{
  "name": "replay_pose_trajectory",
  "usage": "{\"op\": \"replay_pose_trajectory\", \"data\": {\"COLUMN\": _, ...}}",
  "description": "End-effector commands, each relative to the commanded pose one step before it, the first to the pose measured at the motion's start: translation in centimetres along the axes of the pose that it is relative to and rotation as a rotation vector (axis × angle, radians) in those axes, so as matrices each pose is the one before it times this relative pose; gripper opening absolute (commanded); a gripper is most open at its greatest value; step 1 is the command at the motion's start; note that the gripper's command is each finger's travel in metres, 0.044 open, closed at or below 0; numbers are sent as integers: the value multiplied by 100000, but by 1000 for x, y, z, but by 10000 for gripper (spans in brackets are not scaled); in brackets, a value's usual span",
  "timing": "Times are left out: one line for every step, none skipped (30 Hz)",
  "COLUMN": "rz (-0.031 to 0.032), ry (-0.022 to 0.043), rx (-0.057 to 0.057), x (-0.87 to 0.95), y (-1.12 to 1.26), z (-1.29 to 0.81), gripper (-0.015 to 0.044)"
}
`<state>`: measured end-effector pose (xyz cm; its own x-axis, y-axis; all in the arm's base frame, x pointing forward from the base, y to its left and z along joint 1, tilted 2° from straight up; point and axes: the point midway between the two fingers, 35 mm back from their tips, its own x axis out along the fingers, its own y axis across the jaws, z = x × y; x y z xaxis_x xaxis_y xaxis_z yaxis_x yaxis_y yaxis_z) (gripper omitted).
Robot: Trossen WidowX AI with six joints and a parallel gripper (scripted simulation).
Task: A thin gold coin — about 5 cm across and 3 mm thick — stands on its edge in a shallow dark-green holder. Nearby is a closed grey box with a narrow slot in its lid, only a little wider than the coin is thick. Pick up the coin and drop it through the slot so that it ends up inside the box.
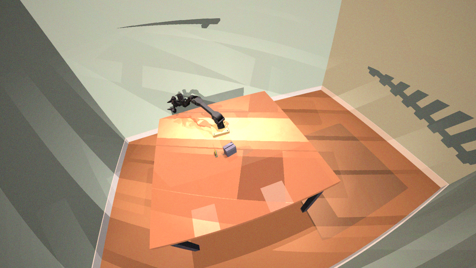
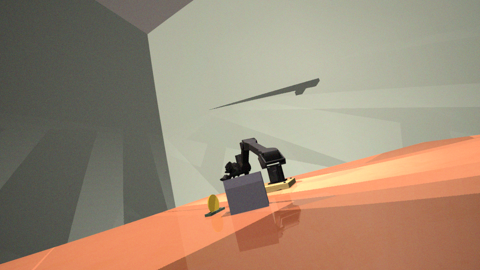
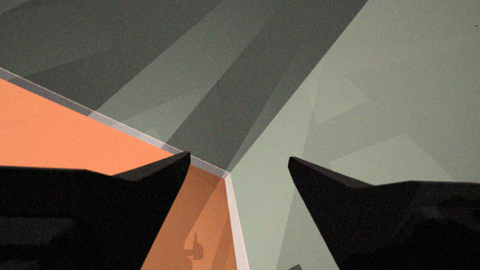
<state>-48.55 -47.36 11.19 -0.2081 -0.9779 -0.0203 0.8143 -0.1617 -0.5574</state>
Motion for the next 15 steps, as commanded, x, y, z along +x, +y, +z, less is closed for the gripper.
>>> {"op": "replay_pose_trajectory", "data": {"rz": 415, "ry": 36, "rx": 278, "x": 163, "y": 206, "z": 155, "gripper": 374}}
{"op": "replay_pose_trajectory", "data": {"rz": 1249, "ry": 118, "rx": 825, "x": 481, "y": 622, "z": 466, "gripper": 348}}
{"op": "replay_pose_trajectory", "data": {"rz": 2096, "ry": 225, "rx": 1342, "x": 784, "y": 1051, "z": 776, "gripper": 321}}
{"op": "replay_pose_trajectory", "data": {"rz": 2571, "ry": 323, "rx": 1575, "x": 927, "y": 1299, "z": 937, "gripper": 295}}
{"op": "replay_pose_trajectory", "data": {"rz": 2595, "ry": 377, "rx": 1514, "x": 902, "y": 1323, "z": 929, "gripper": 269}}
{"op": "replay_pose_trajectory", "data": {"rz": 2618, "ry": 431, "rx": 1452, "x": 876, "y": 1345, "z": 920, "gripper": 243}}
{"op": "replay_pose_trajectory", "data": {"rz": 1518, "ry": 273, "rx": 808, "x": 497, "y": 784, "z": 524, "gripper": 216}}
{"op": "replay_pose_trajectory", "data": {"rz": 1790, "ry": 343, "rx": 922, "x": 572, "y": 930, "z": 611, "gripper": 190}}
{"op": "replay_pose_trajectory", "data": {"rz": 2142, "ry": 441, "rx": 1059, "x": 664, "y": 1120, "z": 722, "gripper": 164}}
{"op": "replay_pose_trajectory", "data": {"rz": 2388, "ry": 530, "rx": 1126, "x": 715, "y": 1258, "z": 792, "gripper": 161}}
{"op": "replay_pose_trajectory", "data": {"rz": 2500, "ry": 573, "rx": 1099, "x": 735, "y": 1344, "z": 852, "gripper": 161}}
{"op": "replay_pose_trajectory", "data": {"rz": 2597, "ry": 642, "rx": 1076, "x": 734, "y": 1409, "z": 868, "gripper": 161}}
{"op": "replay_pose_trajectory", "data": {"rz": 2650, "ry": 704, "rx": 1030, "x": 720, "y": 1451, "z": 869, "gripper": 161}}
{"op": "replay_pose_trajectory", "data": {"rz": 2675, "ry": 760, "rx": 971, "x": 698, "y": 1477, "z": 860, "gripper": 161}}
{"op": "replay_pose_trajectory", "data": {"rz": 2678, "ry": 810, "rx": 904, "x": 670, "y": 1493, "z": 843, "gripper": 161}}
